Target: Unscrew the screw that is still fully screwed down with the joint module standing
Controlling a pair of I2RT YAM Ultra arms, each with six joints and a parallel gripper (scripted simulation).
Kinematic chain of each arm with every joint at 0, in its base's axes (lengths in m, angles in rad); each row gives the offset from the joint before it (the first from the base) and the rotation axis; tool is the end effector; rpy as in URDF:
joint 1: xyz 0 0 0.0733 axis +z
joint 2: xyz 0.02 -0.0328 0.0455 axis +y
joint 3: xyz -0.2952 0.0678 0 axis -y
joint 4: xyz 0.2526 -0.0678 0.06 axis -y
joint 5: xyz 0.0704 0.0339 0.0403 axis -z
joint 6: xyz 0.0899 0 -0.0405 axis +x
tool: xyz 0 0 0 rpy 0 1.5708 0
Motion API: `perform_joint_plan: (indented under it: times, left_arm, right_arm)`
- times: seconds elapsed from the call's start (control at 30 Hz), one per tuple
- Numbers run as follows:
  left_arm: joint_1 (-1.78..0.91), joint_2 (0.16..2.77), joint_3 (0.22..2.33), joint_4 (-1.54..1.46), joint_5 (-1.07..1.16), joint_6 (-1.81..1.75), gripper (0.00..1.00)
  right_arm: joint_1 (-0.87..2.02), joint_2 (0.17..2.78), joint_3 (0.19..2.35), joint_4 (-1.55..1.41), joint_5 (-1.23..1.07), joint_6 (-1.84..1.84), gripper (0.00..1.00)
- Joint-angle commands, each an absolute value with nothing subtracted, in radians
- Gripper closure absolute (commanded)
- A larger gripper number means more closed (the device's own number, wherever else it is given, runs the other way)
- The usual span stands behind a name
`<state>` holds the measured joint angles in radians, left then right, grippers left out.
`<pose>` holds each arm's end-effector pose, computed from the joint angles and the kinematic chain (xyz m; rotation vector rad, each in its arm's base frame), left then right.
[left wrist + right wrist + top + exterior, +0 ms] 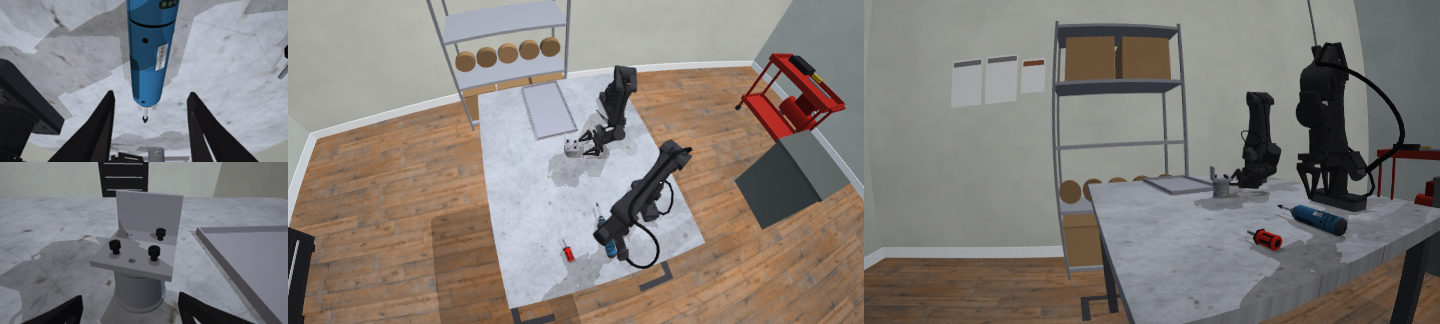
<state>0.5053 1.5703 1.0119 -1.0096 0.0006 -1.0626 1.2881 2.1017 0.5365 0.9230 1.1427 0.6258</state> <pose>0.2324 0.1297 0.1708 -2.2164 2.2229 -0.0021 0.1659 0.2819 0.0564 -0.0358 1.8223 0.0678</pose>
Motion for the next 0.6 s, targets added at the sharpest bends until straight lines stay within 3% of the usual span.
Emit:
perform_joint_plan:
  times: [0.0,0.57]
  left_arm:
    - [0.505,1.566,1.019,-1.015,0.000,-1.061,0.35]
    - [0.505,1.566,1.019,-1.015,0.000,-1.061,0.35]
  right_arm:
    - [1.311,2.069,0.513,0.854,1.184,0.668,0.14]
    - [1.306,2.062,0.540,0.807,1.190,0.699,0.14]
